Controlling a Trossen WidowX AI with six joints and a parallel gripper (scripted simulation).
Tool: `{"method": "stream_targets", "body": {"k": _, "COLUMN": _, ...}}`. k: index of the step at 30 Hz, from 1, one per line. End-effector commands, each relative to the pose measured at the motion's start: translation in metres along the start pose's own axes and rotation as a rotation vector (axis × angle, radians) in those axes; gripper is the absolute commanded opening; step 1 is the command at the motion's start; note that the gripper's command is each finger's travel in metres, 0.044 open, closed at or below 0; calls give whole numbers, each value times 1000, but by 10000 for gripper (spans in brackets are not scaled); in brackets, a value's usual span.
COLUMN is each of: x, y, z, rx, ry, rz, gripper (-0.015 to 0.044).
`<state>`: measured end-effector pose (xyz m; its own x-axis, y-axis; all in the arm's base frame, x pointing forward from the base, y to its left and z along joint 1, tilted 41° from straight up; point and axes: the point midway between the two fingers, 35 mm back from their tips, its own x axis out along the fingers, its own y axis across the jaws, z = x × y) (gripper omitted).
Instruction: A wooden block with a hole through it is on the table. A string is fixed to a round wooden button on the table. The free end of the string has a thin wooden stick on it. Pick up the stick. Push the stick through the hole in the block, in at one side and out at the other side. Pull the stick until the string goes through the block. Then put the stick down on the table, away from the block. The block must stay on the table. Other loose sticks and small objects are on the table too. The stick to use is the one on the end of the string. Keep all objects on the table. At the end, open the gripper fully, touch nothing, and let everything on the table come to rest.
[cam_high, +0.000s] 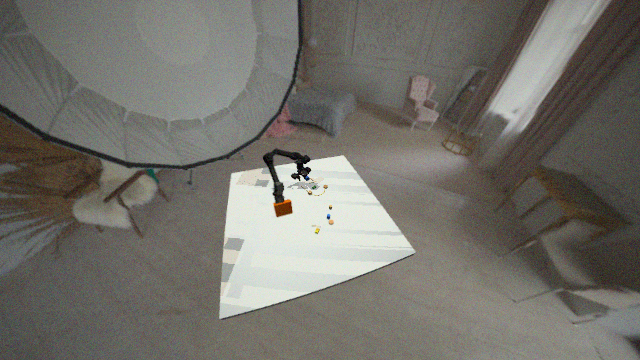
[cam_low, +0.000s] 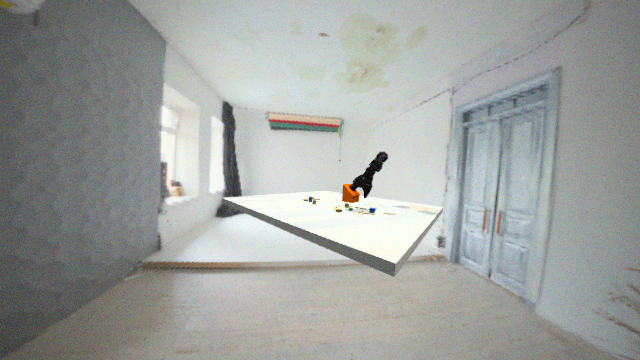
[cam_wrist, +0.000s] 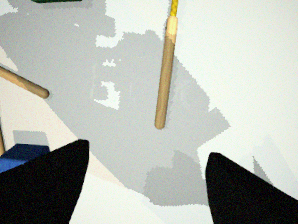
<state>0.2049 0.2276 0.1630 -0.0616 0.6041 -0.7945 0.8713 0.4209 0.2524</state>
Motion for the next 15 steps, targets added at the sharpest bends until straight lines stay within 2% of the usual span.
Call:
{"method": "stream_targets", "body": {"k": 1, "x": 0, "y": 1, "z": 1, "rx": 4, "ry": -2, "rz": 2, "gripper": 315}}
{"method": "stream_targets", "body": {"k": 4, "x": -2, "y": 1, "z": 1, "rx": 4, "ry": -2, "rz": 1, "gripper": 394}}
{"method": "stream_targets", "body": {"k": 6, "x": -17, "y": 1, "z": 3, "rx": 3, "ry": -3, "rz": -3, "gripper": 440}}
{"method": "stream_targets", "body": {"k": 8, "x": -26, "y": 0, "z": 4, "rx": 3, "ry": -2, "rz": -5, "gripper": 440}}
{"method": "stream_targets", "body": {"k": 15, "x": -23, "y": 1, "z": 5, "rx": 8, "ry": -7, "rz": 0, "gripper": 440}}
